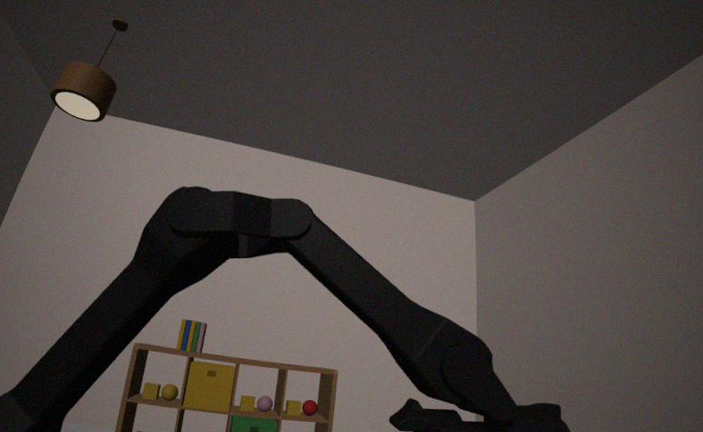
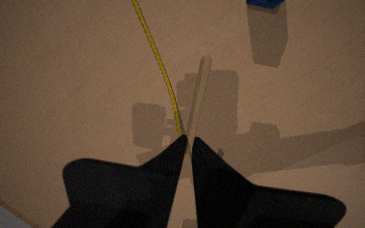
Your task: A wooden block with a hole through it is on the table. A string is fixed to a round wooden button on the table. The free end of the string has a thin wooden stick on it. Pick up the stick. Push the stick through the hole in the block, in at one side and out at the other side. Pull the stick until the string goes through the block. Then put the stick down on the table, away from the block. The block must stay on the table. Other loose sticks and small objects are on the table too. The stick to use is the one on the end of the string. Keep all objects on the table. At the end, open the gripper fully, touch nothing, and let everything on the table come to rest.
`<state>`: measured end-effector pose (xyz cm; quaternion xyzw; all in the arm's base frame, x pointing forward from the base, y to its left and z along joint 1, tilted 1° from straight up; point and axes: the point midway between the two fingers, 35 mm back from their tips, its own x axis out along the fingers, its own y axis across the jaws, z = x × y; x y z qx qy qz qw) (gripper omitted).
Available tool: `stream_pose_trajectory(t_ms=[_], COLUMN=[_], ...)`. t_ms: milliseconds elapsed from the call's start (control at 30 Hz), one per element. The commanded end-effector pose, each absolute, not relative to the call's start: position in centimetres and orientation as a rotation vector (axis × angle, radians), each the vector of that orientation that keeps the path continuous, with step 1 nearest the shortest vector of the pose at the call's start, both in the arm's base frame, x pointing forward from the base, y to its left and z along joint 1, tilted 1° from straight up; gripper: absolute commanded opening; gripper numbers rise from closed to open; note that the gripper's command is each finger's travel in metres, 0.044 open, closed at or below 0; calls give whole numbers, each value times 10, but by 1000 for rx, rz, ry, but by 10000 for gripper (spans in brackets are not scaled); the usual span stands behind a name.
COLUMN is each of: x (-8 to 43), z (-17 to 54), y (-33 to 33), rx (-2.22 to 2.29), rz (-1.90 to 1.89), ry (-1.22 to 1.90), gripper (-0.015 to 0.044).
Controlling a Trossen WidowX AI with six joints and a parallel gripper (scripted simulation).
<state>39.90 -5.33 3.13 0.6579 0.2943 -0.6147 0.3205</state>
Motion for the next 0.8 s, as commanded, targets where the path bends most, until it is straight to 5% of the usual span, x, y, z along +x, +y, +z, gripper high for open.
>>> stream_pose_trajectory(t_ms=[0,767], x=[402,419], z=[29,30], y=[-48,-24], rx=[1729,1736], rz=[-1623,-1617], ry=[781,785], gripper=[0,0])
